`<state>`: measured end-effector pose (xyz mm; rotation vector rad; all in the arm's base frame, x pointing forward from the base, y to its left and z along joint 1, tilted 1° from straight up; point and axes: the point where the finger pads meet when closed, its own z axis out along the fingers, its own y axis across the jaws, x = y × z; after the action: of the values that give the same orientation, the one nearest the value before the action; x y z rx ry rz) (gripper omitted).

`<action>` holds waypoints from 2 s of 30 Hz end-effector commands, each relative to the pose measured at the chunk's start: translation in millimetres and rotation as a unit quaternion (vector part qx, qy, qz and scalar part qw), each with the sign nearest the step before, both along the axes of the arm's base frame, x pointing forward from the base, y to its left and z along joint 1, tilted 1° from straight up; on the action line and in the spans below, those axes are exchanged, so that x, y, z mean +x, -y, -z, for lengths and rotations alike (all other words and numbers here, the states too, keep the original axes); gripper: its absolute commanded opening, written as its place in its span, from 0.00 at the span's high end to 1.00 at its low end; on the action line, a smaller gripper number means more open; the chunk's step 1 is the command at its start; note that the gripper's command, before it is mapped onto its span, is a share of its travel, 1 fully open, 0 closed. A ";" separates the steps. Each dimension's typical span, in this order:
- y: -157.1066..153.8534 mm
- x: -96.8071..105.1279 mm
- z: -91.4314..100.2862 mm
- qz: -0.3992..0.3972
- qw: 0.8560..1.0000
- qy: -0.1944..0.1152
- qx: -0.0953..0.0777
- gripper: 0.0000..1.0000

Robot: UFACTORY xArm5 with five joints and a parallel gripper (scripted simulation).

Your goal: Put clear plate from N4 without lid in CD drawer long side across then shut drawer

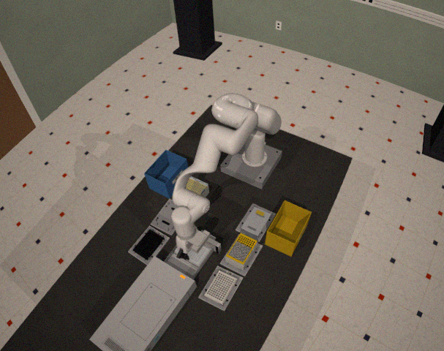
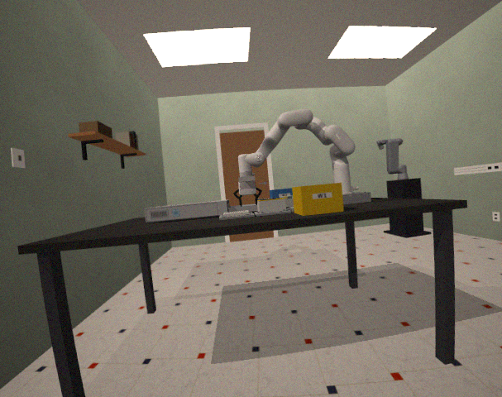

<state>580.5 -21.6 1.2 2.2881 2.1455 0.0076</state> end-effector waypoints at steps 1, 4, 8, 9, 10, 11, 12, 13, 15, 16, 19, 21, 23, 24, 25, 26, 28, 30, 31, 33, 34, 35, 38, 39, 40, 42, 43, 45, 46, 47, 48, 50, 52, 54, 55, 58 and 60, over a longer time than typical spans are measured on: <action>0.0 1.9 -2.3 0.000 1.000 0.002 -0.006 1.00; 0.0 1.8 -2.3 0.000 1.000 0.002 -0.006 1.00; 0.0 1.8 -2.3 0.000 1.000 0.002 -0.006 1.00; 0.0 1.8 -2.3 0.000 1.000 0.002 -0.006 1.00; 0.0 1.8 -2.3 0.000 1.000 0.002 -0.006 1.00; 0.0 1.8 -2.3 0.000 1.000 0.002 -0.006 1.00; 0.0 1.8 -2.3 0.000 1.000 0.002 -0.006 1.00; 0.0 1.8 -2.3 0.000 1.000 0.002 -0.006 1.00; 0.0 1.8 -2.3 0.000 1.000 0.002 -0.006 1.00; 0.0 1.8 -2.3 0.000 1.000 0.002 -0.006 1.00; 0.0 1.8 -2.3 0.000 1.000 0.002 -0.006 1.00; 0.0 1.8 -2.3 0.000 1.000 0.002 -0.006 1.00; 0.0 1.8 -2.3 0.000 1.000 0.002 -0.006 1.00; 0.0 1.8 -2.3 0.000 1.000 0.002 -0.006 1.00; 0.0 1.8 -2.3 0.000 1.000 0.002 -0.006 1.00; 0.0 1.8 -2.3 0.000 1.000 0.002 -0.006 1.00; 0.0 1.8 -2.3 0.000 1.000 0.002 -0.006 1.00; 0.0 1.8 -2.3 0.000 1.000 0.002 -0.006 1.00; 0.0 1.8 -2.3 0.000 1.000 0.002 -0.006 1.00; 0.0 1.8 -2.3 0.000 1.000 0.002 -0.006 1.00; 0.0 1.8 -2.3 0.000 1.000 0.002 -0.006 1.00; 0.1 1.8 -1.6 0.000 1.000 0.002 -0.006 1.00; 0.1 1.8 0.4 0.000 1.000 0.002 -0.006 1.00; 0.1 1.8 1.1 0.000 1.000 0.002 -0.006 1.00; 0.1 1.8 1.7 0.000 1.000 0.002 -0.006 1.00; 0.1 1.8 3.1 0.000 1.000 0.002 -0.006 1.00; 0.1 1.8 3.7 0.000 1.000 0.002 -0.006 1.00; 0.1 1.9 5.1 0.000 1.000 0.002 -0.006 1.00; 0.1 1.9 5.7 0.000 1.000 0.002 -0.006 1.00; 0.2 1.9 6.4 0.000 1.000 0.002 -0.006 1.00; 0.2 1.9 7.1 0.000 1.000 0.002 -0.006 1.00; 0.2 1.9 7.1 0.000 1.000 0.002 -0.006 1.00; 0.2 1.9 8.4 0.000 1.000 0.002 -0.006 1.00; 0.2 1.9 9.7 0.000 1.000 0.002 -0.006 1.00; 0.2 1.9 10.4 0.000 1.000 0.002 -0.006 1.00; 0.2 1.9 12.4 0.000 1.000 0.002 -0.006 1.00; 0.2 1.9 12.7 0.000 1.000 0.002 -0.006 1.00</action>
<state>580.4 -21.7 -12.5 2.2882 2.1457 0.0073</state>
